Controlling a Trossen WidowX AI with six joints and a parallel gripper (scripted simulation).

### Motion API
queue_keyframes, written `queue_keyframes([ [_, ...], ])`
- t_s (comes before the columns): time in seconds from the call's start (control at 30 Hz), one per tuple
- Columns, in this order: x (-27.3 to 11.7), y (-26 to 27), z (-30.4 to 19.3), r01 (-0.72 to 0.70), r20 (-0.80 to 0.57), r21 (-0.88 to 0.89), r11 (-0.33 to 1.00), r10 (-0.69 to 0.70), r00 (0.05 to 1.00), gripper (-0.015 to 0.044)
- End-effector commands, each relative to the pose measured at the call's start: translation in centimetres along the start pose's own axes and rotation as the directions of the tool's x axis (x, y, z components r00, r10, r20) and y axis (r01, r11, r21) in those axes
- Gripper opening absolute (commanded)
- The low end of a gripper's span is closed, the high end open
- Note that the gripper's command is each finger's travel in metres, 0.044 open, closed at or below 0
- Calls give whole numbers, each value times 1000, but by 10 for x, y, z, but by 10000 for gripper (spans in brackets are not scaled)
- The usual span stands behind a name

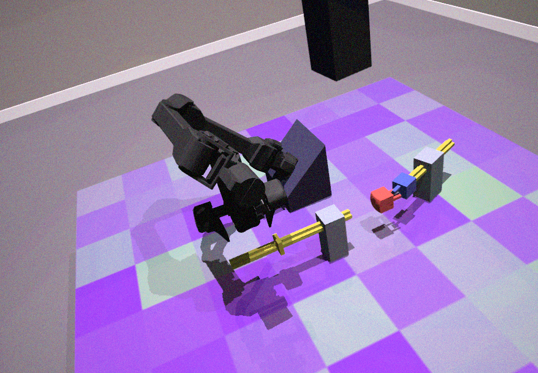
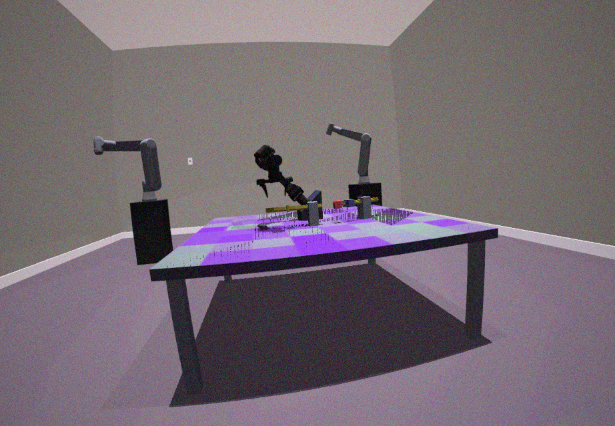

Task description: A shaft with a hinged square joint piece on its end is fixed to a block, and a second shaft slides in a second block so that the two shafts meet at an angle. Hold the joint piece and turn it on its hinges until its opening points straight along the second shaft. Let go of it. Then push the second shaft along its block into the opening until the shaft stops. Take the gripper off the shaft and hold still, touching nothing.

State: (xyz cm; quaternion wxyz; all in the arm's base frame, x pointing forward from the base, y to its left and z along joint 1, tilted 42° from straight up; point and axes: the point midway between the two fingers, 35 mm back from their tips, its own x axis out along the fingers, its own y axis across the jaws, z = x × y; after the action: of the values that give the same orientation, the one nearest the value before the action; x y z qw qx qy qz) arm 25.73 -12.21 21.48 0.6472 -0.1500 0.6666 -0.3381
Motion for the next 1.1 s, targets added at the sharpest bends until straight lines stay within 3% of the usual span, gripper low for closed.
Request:
queue_keyframes([
  [0.0,-1,-4,0,11,2,-28,1000,-11,1000,440],
  [0.5,21,-4,2,-16,38,417,909,0,999,440],
  [1.07,49,-6,1,-72,85,844,531,-1,996,440],
])
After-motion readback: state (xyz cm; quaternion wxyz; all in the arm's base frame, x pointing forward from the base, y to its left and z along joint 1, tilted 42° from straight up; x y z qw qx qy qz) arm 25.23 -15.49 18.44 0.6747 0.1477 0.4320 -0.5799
